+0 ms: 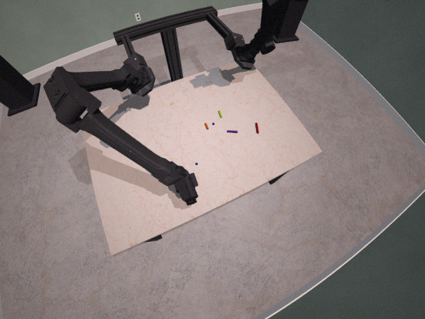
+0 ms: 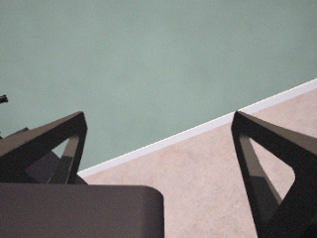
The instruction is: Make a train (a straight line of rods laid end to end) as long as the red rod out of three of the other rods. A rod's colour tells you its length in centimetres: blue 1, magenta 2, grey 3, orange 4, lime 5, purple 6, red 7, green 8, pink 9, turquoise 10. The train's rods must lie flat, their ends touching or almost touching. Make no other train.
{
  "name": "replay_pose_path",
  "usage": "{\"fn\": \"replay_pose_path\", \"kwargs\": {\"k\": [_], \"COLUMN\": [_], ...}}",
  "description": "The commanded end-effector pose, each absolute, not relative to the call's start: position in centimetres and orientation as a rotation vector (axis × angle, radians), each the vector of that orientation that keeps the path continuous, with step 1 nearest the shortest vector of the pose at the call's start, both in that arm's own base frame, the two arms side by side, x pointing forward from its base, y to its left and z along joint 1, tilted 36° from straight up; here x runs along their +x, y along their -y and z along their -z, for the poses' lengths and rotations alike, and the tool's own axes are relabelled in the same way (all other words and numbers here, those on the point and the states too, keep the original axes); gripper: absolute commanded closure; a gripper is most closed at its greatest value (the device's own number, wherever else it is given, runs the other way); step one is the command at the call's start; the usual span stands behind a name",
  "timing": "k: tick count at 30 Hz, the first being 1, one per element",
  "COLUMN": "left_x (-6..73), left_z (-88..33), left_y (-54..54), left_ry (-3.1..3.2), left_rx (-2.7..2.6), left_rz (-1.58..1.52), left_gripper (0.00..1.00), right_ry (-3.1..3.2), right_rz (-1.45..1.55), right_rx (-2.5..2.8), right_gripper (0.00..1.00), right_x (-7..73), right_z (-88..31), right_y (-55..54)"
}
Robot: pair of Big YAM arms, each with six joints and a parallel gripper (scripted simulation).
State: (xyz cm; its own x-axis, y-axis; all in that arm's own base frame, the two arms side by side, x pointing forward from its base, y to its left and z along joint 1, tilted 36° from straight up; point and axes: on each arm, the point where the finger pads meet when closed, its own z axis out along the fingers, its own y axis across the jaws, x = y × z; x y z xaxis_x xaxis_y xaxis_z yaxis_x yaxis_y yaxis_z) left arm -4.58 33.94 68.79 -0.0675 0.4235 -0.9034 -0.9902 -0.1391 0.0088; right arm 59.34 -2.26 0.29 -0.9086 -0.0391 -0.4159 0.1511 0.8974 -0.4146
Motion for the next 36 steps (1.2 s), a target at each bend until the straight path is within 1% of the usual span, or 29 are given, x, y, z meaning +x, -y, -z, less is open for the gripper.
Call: {"fn": "replay_pose_path", "kwargs": {"k": [1,36], "left_x": [-4.99,-4.99], "left_z": [-68.67,-68.67], "left_y": [-33.61,-33.61], "left_ry": [-0.83,-0.83], "left_rx": [-0.964,-0.964], "left_rz": [-1.512,-1.512], "left_gripper": [0.0,0.0], "right_ry": [-2.645,-2.652], "right_rz": [0.629,0.632], "right_rx": [0.07,0.073], "right_gripper": [0.77,0.77], "right_x": [59.84,59.95], "right_z": [0.27,0.12], "right_y": [2.48,2.75]}}
